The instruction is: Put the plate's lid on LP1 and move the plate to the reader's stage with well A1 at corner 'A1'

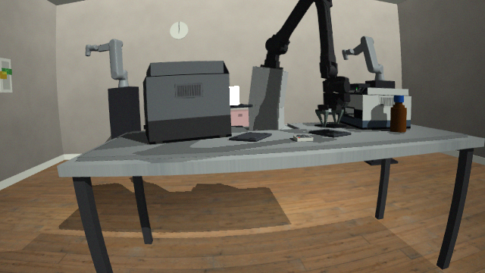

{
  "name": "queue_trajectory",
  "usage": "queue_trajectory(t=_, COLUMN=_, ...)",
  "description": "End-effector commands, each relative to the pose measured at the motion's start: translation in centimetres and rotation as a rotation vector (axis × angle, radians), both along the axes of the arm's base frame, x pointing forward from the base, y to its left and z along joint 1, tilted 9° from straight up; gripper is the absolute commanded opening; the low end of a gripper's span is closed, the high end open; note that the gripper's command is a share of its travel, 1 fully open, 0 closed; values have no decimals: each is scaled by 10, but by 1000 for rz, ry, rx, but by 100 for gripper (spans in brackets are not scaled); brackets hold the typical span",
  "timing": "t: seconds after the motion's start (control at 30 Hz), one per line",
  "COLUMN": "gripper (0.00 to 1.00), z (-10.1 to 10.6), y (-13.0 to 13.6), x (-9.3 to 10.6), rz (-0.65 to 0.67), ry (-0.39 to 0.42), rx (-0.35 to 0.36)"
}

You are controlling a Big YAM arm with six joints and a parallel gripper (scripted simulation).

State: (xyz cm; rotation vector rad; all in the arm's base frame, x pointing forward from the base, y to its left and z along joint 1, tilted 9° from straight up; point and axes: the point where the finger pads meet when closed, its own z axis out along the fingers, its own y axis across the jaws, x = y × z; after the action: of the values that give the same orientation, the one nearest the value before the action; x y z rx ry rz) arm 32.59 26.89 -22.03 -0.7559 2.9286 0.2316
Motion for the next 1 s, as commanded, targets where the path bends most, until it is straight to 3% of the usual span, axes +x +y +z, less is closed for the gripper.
queue_trajectory(t=0.0, gripper=85, z=0, y=4, x=0, rz=15, ry=-10, rx=8)
queue_trajectory(t=0.2, gripper=85, z=-9, y=-7, x=1, rz=-5, ry=4, rx=-3)
queue_trajectory(t=0.33, gripper=85, z=-11, y=-1, x=5, rz=1, ry=-7, rx=5)
queue_trajectory(t=0.73, gripper=85, z=1, y=5, x=-1, rz=19, ry=-5, rx=4)
queue_trajectory(t=0.97, gripper=85, z=-4, y=5, x=9, rz=5, ry=-20, rx=15)
